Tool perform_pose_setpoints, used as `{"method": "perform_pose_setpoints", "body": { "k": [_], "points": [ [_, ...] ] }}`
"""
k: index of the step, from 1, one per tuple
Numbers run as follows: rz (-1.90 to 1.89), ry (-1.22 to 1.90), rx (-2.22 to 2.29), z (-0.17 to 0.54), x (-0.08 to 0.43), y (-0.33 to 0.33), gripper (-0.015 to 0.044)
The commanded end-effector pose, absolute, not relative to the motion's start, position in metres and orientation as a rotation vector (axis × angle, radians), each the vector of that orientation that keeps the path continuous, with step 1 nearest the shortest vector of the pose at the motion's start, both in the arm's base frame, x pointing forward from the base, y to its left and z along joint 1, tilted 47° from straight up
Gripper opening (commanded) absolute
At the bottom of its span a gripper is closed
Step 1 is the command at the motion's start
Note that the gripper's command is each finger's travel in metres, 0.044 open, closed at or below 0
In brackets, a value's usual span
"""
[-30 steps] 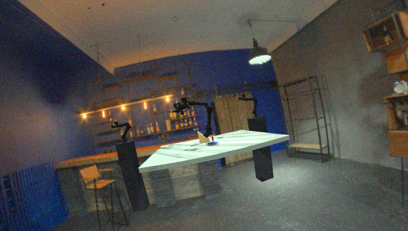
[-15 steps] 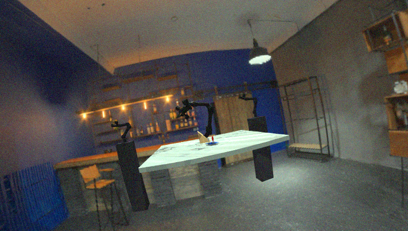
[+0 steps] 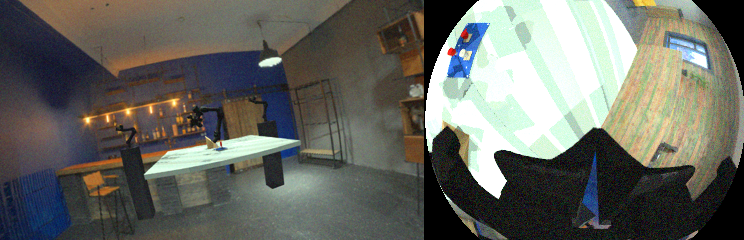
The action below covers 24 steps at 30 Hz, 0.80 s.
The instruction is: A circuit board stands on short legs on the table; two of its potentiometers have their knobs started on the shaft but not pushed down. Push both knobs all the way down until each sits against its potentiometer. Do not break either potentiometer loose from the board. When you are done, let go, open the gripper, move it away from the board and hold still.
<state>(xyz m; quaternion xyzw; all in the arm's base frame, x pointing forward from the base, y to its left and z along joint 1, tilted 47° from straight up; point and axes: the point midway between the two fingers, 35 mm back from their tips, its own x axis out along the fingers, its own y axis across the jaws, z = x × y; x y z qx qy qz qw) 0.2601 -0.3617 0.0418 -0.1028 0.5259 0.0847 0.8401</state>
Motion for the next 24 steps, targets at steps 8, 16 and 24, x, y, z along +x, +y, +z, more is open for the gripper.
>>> {"method": "perform_pose_setpoints", "body": {
  "k": [8, 16, 24],
  "points": [
    [0.551, 1.034, -0.38, 0.044, 0.287, -0.292, 0.0],
    [0.8, 0.936, -0.489, 0.05, 0.3, -0.243, 0.0],
    [1.035, 0.804, -0.587, 0.058, 0.308, -0.194, 0.0]
  ]
}}
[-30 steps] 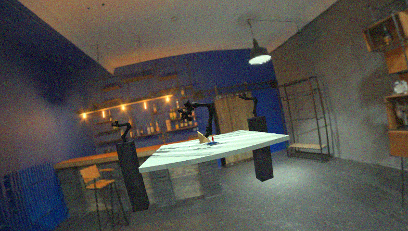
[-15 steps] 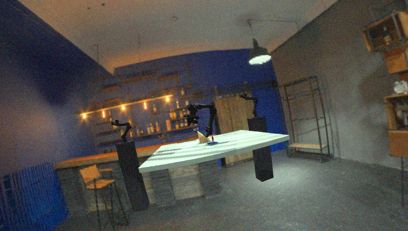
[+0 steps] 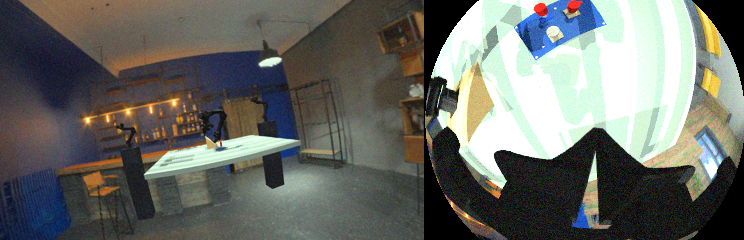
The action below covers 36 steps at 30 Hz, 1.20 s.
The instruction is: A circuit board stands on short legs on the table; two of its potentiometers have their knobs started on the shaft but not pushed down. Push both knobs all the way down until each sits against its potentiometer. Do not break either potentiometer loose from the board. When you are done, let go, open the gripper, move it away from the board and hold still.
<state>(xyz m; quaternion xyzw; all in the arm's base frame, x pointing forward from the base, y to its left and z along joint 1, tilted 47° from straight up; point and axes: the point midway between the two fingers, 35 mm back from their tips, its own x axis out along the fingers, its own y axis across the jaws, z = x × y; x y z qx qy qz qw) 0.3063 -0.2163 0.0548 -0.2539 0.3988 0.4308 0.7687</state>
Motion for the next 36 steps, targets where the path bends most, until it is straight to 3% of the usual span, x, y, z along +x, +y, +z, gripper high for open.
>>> {"method": "perform_pose_setpoints", "body": {
  "k": [1, 14, 36],
  "points": [
    [1.064, 0.784, -0.599, 0.06, 0.309, -0.188, 0.0],
    [1.395, 0.497, -0.724, 0.081, 0.31, -0.112, 0.0],
    [1.409, 0.48, -0.729, 0.064, 0.313, -0.089, 0.0]
  ]
}}
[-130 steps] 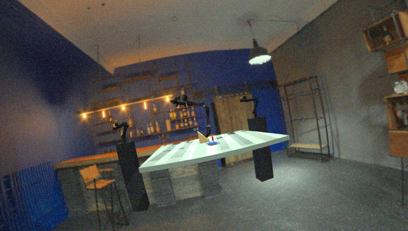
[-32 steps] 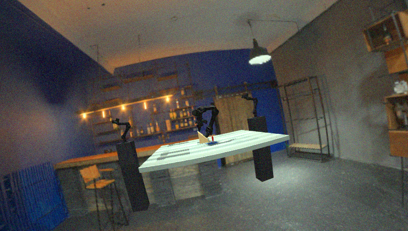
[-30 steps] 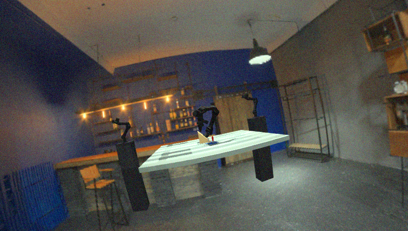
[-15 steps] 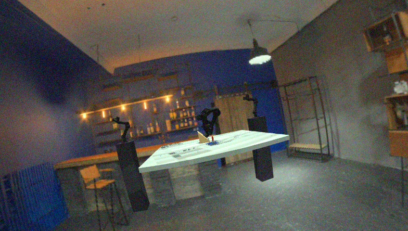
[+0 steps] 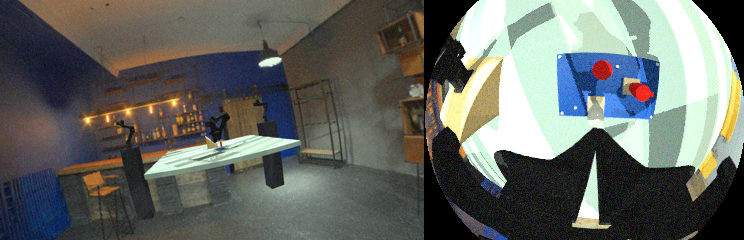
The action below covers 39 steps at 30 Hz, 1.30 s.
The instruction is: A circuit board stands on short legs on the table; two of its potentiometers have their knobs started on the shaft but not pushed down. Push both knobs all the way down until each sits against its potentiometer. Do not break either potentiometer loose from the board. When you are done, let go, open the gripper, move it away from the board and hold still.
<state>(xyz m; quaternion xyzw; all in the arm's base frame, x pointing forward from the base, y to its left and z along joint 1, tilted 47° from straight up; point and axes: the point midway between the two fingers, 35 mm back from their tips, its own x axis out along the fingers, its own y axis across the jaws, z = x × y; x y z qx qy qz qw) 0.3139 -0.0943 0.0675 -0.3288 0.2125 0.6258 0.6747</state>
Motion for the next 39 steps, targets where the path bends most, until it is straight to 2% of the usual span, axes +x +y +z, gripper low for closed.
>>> {"method": "perform_pose_setpoints", "body": {
  "k": [1, 39],
  "points": [
    [1.409, 0.48, -0.729, 0.063, 0.314, -0.088, 0.0],
    [1.409, 0.479, -0.728, 0.051, 0.316, -0.076, 0.0]
  ]
}}
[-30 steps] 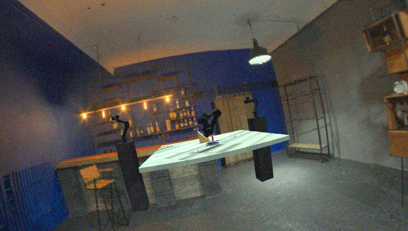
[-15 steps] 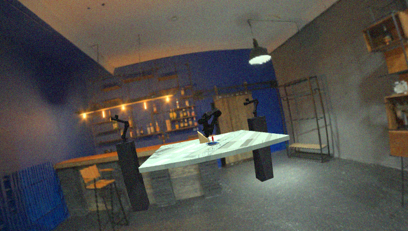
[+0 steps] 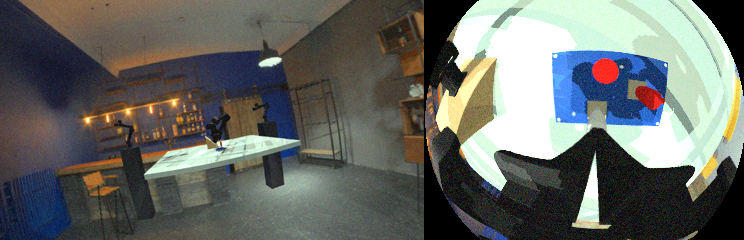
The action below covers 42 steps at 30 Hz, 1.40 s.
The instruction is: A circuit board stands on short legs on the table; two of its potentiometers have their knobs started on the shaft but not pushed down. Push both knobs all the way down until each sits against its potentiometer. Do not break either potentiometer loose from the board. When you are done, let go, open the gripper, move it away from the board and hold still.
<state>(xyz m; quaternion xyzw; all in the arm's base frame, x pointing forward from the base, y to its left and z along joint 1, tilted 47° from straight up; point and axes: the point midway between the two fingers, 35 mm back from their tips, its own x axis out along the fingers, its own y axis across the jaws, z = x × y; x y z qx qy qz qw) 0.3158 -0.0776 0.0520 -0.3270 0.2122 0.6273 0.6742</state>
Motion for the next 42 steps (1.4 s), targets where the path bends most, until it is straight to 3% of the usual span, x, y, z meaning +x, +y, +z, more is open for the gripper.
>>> {"method": "perform_pose_setpoints", "body": {
  "k": [1, 42],
  "points": [
    [1.409, 0.479, -0.728, 0.0509, 0.3156, -0.0759, 0.0],
    [1.409, 0.478, -0.728, 0.0468, 0.3163, -0.0717, 0.0]
  ]
}}
